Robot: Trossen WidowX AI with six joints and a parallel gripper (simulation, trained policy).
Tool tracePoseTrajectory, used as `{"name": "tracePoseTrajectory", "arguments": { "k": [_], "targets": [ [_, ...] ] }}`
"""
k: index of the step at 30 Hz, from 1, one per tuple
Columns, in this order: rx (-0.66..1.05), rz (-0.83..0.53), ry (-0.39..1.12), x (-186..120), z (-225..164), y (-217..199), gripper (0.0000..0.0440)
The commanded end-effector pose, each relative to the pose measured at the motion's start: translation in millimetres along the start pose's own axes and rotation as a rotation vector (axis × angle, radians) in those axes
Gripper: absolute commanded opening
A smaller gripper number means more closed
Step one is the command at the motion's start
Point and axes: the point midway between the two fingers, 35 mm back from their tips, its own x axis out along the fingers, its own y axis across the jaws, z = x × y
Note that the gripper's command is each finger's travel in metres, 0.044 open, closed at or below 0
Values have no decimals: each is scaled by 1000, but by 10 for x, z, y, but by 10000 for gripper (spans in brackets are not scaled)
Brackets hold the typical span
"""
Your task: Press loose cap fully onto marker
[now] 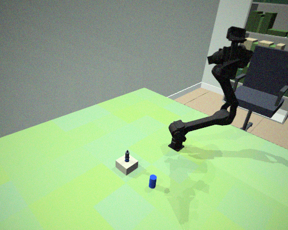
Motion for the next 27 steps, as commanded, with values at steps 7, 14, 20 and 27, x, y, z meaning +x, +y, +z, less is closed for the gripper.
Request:
{"name": "tracePoseTrajectory", "arguments": {
  "k": [7,14,20,27],
  "targets": [
    [61,69,17,10,-210,89,323],
    [109,111,25,14,-352,162,324],
    [151,145,29,16,-467,231,325],
    [199,183,32,18,-596,315,325]
  ]
}}
